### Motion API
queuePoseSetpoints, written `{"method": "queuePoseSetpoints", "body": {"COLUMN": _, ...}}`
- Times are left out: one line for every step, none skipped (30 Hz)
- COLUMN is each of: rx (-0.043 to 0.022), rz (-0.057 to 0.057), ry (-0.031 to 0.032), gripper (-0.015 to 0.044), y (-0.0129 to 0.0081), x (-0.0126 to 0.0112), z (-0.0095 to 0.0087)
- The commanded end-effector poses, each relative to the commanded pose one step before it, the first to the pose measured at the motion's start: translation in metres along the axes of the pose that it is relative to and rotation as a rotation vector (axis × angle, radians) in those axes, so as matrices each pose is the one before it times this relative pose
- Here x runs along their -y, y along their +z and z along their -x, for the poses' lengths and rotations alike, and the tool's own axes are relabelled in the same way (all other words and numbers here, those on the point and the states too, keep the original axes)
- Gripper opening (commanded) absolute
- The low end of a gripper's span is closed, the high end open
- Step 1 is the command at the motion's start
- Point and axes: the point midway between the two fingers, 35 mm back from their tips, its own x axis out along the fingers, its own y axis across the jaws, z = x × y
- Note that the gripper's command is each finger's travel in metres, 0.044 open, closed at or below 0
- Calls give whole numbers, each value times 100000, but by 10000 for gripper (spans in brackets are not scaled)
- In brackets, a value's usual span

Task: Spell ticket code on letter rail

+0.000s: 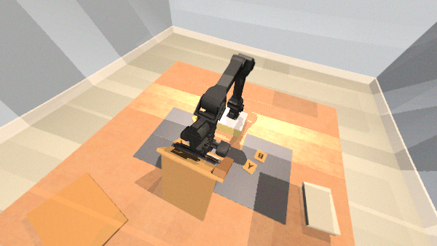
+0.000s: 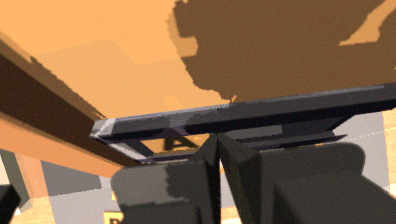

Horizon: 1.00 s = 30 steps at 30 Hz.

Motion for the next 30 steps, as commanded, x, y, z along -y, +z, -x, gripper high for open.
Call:
{"method": "queuePoseSetpoints", "body": {"rx": -77, "rz": -420, "ry": 205, "gripper": 0, "y": -61, "x": -192, "z": 60}}
{"method": "queuePoseSetpoints", "body": {"rx": 0, "rz": -1, "ry": 3, "gripper": 0, "y": -1, "x": -34, "z": 0}}
{"method": "queuePoseSetpoints", "body": {"rx": 0, "rz": -1, "ry": 3, "gripper": 0, "y": -1, "x": -34, "z": 0}}
{"method": "queuePoseSetpoints", "body": {"rx": 0, "rz": -1, "ry": 3, "gripper": 0, "y": -1, "x": -34, "z": 0}}
{"method": "queuePoseSetpoints", "body": {"rx": 0, "rz": -1, "ry": 3, "gripper": 0, "y": -1, "x": -34, "z": -1}}
{"method": "queuePoseSetpoints", "body": {"rx": 0, "rz": -1, "ry": 3, "gripper": 0, "y": -1, "x": -34, "z": -1}}
{"method": "queuePoseSetpoints", "body": {"rx": 0, "rz": -1, "ry": 3, "gripper": 0, "y": -1, "x": -34, "z": -1}}
{"method": "queuePoseSetpoints", "body": {"rx": 0, "rz": -1, "ry": 3, "gripper": 0, "y": -1, "x": -34, "z": -1}}
{"method": "queuePoseSetpoints", "body": {"rx": 0, "rz": -1, "ry": 3, "gripper": 0, "y": -1, "x": -34, "z": -1}}
{"method": "queuePoseSetpoints", "body": {"rx": 0, "rz": -1, "ry": 3, "gripper": 0, "y": -1, "x": -34, "z": -1}}
{"method": "queuePoseSetpoints", "body": {"rx": 0, "rz": -1, "ry": 3, "gripper": 0, "y": 0, "x": -34, "z": -1}}
{"method": "queuePoseSetpoints", "body": {"rx": 0, "rz": -1, "ry": 3, "gripper": 0, "y": 0, "x": -34, "z": -1}}
{"method": "queuePoseSetpoints", "body": {"rx": 0, "rz": -1, "ry": 3, "gripper": 0, "y": 0, "x": -34, "z": -1}}
{"method": "queuePoseSetpoints", "body": {"rx": 0, "rz": -1, "ry": 3, "gripper": 0, "y": 0, "x": -34, "z": -1}}
{"method": "queuePoseSetpoints", "body": {"rx": 0, "rz": -1, "ry": 3, "gripper": 0, "y": 0, "x": -34, "z": -1}}
{"method": "queuePoseSetpoints", "body": {"rx": 0, "rz": -1, "ry": 3, "gripper": 0, "y": 1, "x": -34, "z": -1}}
{"method": "queuePoseSetpoints", "body": {"rx": 0, "rz": -1, "ry": 3, "gripper": 0, "y": 1, "x": -34, "z": -1}}
{"method": "queuePoseSetpoints", "body": {"rx": 0, "rz": -1, "ry": 3, "gripper": 0, "y": 1, "x": -34, "z": -1}}
{"method": "queuePoseSetpoints", "body": {"rx": 0, "rz": -1, "ry": 3, "gripper": 0, "y": 1, "x": -34, "z": -1}}
{"method": "queuePoseSetpoints", "body": {"rx": 0, "rz": -1, "ry": 3, "gripper": 0, "y": 1, "x": -34, "z": -1}}
{"method": "queuePoseSetpoints", "body": {"rx": 0, "rz": -1, "ry": 3, "gripper": 0, "y": 1, "x": -34, "z": -1}}
{"method": "queuePoseSetpoints", "body": {"rx": 0, "rz": -1, "ry": 3, "gripper": 0, "y": 1, "x": -34, "z": -1}}
{"method": "queuePoseSetpoints", "body": {"rx": 0, "rz": -1, "ry": 3, "gripper": 0, "y": 1, "x": -27, "z": -1}}
{"method": "queuePoseSetpoints", "body": {"rx": 0, "rz": 0, "ry": 1, "gripper": 0, "y": 0, "x": -10, "z": 0}}
{"method": "queuePoseSetpoints", "body": {"rx": 0, "rz": 0, "ry": 2, "gripper": 0, "y": 2, "x": -21, "z": -2}}
{"method": "queuePoseSetpoints", "body": {"rx": 0, "rz": 0, "ry": 1, "gripper": 0, "y": 1, "x": -13, "z": -1}}
{"method": "queuePoseSetpoints", "body": {"rx": 0, "rz": 0, "ry": 0, "gripper": 0, "y": 0, "x": 0, "z": 0}}
{"method": "queuePoseSetpoints", "body": {"rx": 0, "rz": 0, "ry": 0, "gripper": 0, "y": 0, "x": 0, "z": 0}}
{"method": "queuePoseSetpoints", "body": {"rx": -5, "rz": 4, "ry": -18, "gripper": 0, "y": -39, "x": 171, "z": 51}}
{"method": "queuePoseSetpoints", "body": {"rx": -11, "rz": 2, "ry": -12, "gripper": 0, "y": -93, "x": 111, "z": 112}}
